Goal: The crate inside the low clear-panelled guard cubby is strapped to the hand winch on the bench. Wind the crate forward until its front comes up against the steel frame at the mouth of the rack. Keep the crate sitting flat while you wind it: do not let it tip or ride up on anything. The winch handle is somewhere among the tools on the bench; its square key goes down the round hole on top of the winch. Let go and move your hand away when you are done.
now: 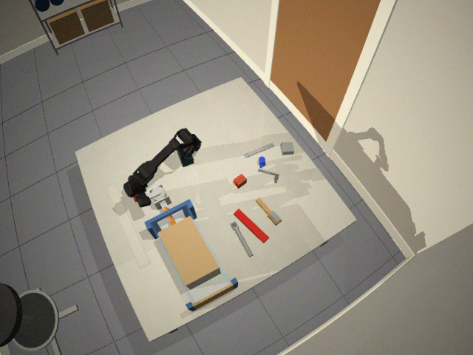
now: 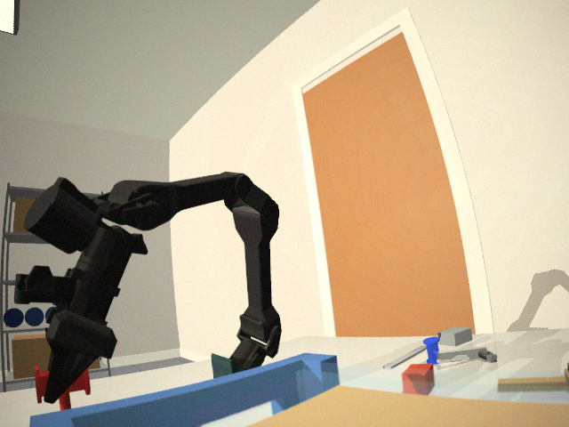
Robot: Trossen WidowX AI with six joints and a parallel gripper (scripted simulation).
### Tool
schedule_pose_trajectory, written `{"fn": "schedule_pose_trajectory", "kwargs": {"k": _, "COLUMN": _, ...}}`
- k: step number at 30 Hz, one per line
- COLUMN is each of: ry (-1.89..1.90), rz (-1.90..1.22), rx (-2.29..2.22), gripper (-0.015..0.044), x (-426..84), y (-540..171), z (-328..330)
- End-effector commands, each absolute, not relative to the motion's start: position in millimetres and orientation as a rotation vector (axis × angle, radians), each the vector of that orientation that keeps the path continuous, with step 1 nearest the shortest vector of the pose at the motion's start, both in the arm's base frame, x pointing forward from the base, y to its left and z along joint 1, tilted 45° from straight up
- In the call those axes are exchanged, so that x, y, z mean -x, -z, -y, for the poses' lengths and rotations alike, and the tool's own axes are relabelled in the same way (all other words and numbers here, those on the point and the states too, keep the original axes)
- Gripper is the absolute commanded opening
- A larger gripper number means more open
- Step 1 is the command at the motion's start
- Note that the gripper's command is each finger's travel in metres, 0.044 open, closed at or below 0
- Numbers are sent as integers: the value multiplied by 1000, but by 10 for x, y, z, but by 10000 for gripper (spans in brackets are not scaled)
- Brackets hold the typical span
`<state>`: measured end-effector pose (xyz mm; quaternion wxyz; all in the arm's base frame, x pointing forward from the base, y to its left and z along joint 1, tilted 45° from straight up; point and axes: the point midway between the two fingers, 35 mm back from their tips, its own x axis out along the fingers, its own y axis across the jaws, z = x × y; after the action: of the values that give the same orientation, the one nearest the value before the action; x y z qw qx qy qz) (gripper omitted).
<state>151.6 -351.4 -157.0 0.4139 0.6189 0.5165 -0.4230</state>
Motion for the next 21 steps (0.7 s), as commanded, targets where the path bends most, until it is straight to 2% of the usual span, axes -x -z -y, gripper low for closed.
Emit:
{"fn": "schedule_pose_trajectory", "kwargs": {"k": 1, "ry": 1024, "rz": -1287, "rx": -1564, "gripper": 0, "x": -1704, "y": 1539, "z": 3489}}
{"fn": "schedule_pose_trajectory", "kwargs": {"k": 21, "ry": 1022, "rz": -1286, "rx": -1566, "gripper": 0, "x": -1907, "y": 1481, "z": 3470}}
